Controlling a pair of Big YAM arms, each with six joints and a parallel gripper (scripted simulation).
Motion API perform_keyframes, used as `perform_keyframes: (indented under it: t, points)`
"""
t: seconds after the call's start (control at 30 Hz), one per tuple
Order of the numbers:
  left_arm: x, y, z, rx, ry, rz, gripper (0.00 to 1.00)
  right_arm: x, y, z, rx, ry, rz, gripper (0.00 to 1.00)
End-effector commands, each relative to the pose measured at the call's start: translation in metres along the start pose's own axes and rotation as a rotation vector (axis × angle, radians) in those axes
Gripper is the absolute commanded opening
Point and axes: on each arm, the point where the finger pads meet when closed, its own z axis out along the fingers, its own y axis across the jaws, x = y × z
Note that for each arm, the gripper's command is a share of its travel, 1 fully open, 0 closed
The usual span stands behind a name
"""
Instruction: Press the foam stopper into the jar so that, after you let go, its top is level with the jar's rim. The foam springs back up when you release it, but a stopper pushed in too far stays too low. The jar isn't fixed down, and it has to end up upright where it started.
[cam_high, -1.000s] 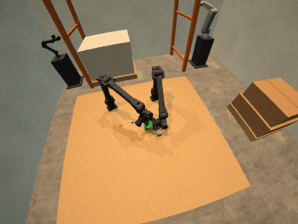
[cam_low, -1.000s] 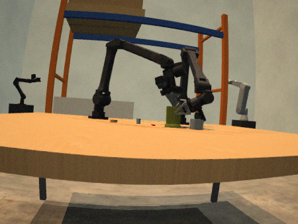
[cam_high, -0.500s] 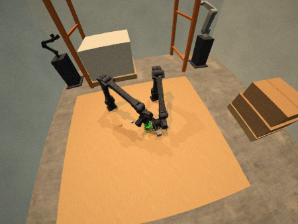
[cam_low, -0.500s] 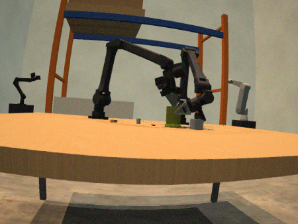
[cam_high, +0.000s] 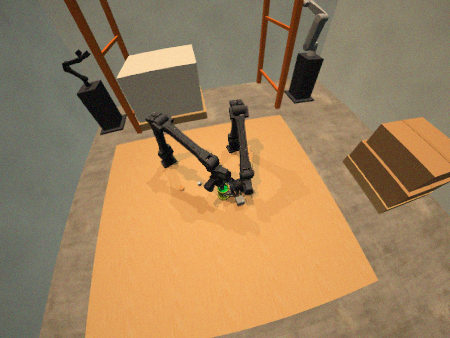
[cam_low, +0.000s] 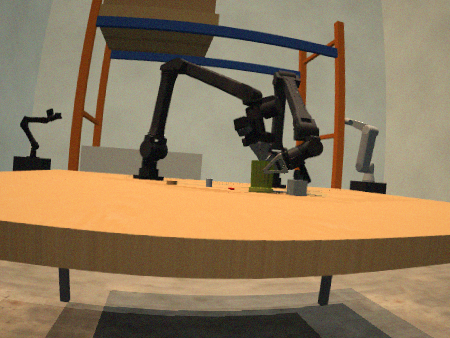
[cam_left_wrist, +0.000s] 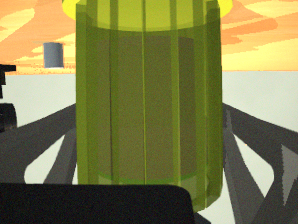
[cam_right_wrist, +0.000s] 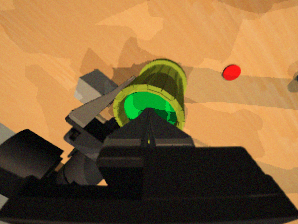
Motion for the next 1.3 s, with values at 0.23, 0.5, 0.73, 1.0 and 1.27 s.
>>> perform_keyframes:
  t: [0.23, 0.5, 0.73, 1.0, 1.27]
  points:
    - [0.003, -0.014, 0.007, 0.001, -0.007, 0.001, 0.64, 0.006, 0.004, 0.006, 0.048, 0.001, -0.014, 0.0]
    - [0.003, -0.014, 0.007, 0.001, -0.007, 0.001, 0.64, 0.006, 0.016, -0.012, 0.027, 0.002, -0.015, 0.0]
    - [0.003, -0.014, 0.007, 0.001, -0.007, 0.001, 0.64, 0.006, 0.029, -0.048, -0.021, 0.003, -0.015, 0.0]
    - [0.003, -0.014, 0.007, 0.001, -0.007, 0.001, 0.64, 0.007, 0.031, -0.056, -0.015, 0.003, -0.016, 0.0]
    - [0.003, -0.014, 0.007, 0.001, -0.007, 0.001, 0.64, 0.007, 0.036, -0.075, -0.033, 0.004, -0.017, 0.0]
